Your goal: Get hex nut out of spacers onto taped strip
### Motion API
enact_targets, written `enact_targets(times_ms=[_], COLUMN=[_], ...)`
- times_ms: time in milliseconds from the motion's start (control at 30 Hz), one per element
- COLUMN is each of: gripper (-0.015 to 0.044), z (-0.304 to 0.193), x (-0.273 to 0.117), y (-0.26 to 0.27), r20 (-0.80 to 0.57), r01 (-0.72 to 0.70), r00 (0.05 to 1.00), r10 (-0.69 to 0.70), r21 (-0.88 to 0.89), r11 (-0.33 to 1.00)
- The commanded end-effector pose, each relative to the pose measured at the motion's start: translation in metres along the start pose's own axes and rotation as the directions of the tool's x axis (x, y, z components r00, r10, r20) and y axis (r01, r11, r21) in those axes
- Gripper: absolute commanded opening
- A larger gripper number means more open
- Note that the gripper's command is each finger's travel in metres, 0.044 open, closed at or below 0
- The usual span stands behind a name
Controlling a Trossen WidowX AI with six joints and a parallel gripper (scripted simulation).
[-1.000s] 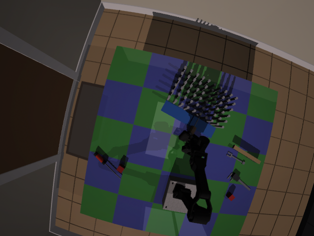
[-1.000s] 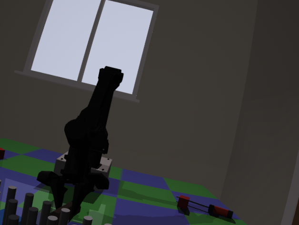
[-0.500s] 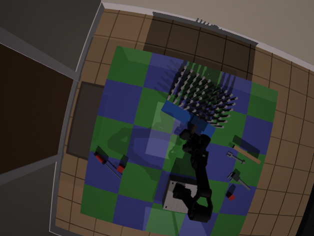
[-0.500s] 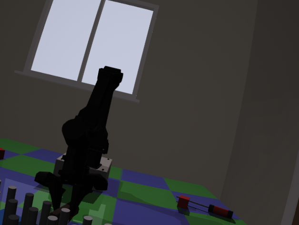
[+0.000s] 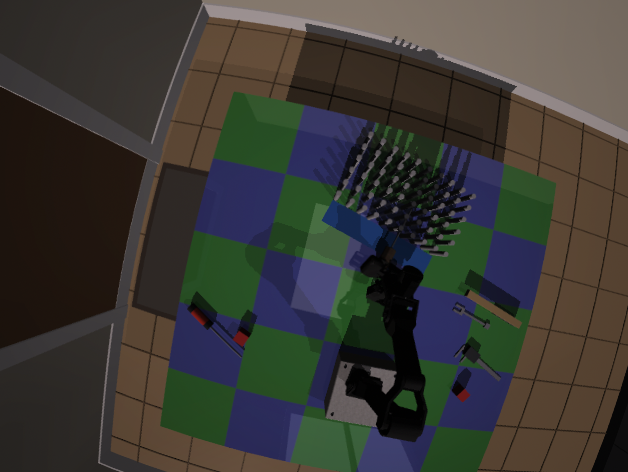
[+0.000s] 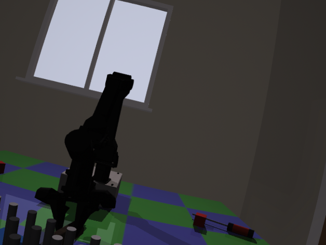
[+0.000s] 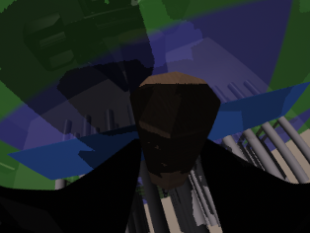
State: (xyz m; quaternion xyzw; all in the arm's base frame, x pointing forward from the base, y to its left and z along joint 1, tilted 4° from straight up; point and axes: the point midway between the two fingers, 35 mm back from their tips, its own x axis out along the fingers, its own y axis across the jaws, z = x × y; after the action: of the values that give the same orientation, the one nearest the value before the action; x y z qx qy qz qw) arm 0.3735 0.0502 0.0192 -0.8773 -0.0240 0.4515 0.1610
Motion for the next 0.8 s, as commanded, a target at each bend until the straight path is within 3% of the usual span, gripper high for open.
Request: enact_targets(times_ms=[0,767], gripper=[0.0000,0.0000], z=[-0.006,-0.001], x=[0.000,0.010], y=[-0.002,0.001], r20=[-0.011,-0.011], r01=[0.009,0.009], r00=[1.000,1.000], r10=[-0.009,-0.009], r21=[-0.009,-0.009], r11=[1.000,1.000])
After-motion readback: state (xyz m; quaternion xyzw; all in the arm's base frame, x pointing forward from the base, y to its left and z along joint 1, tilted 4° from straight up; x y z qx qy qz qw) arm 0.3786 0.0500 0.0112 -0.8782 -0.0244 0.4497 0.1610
